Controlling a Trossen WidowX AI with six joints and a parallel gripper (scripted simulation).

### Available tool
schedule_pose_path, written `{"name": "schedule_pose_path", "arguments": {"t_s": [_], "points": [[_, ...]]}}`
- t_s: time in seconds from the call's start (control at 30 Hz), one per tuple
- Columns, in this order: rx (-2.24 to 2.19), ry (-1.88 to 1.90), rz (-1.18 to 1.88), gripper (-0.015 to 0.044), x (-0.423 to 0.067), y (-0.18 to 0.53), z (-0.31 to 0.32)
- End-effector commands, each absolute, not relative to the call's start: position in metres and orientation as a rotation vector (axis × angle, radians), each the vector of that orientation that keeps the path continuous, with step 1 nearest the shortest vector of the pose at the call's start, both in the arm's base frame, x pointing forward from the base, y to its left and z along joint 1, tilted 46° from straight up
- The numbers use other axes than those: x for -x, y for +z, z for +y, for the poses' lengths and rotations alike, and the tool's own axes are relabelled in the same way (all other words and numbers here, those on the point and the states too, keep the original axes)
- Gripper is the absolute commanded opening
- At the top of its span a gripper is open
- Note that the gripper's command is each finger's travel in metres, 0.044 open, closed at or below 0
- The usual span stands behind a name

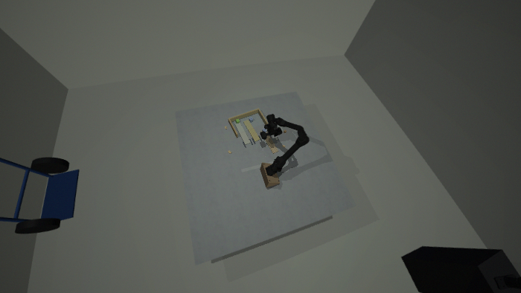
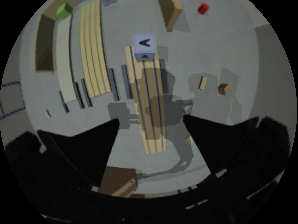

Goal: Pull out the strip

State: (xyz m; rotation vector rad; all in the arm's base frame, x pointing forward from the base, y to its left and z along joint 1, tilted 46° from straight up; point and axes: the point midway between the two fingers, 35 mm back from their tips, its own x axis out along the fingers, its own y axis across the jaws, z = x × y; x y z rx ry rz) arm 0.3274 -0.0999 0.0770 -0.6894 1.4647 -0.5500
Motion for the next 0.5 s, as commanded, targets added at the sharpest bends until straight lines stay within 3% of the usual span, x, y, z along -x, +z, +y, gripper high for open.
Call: {"name": "schedule_pose_path", "arguments": {"t_s": [0.0,0.47], "points": [[0.687,-0.556,1.462,0.0440,-0.343,0.077,-0.097],[0.686,-0.557,1.460,0.0440,-0.386,0.079,-0.088]]}}
